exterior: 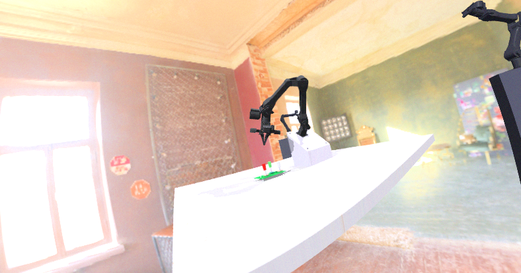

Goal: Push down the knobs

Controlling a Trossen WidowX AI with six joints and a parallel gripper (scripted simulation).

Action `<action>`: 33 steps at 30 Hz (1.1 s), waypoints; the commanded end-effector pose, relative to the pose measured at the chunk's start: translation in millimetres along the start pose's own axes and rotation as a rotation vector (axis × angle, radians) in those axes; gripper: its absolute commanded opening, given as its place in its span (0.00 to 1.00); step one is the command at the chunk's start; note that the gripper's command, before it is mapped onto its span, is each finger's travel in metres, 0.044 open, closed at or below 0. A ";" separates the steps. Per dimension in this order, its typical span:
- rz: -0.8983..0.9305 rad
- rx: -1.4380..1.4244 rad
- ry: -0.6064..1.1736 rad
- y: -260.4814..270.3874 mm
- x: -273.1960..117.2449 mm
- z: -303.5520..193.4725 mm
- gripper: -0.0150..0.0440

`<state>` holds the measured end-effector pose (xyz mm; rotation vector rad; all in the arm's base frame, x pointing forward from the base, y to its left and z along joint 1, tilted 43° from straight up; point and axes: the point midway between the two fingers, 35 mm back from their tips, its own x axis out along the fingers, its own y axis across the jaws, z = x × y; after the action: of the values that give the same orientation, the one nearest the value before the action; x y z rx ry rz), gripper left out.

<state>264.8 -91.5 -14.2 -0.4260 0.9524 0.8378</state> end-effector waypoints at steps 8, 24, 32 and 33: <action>0.078 -0.381 -0.059 -1.4 13.3 24.7 0.25; 0.150 -0.908 -0.176 0.8 31.1 59.9 0.25; 0.171 -1.166 -0.250 3.9 40.4 77.5 0.25; 0.173 -1.198 -0.260 4.3 41.5 79.7 0.25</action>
<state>313.1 -26.9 -6.1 -1.1663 0.2471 1.4909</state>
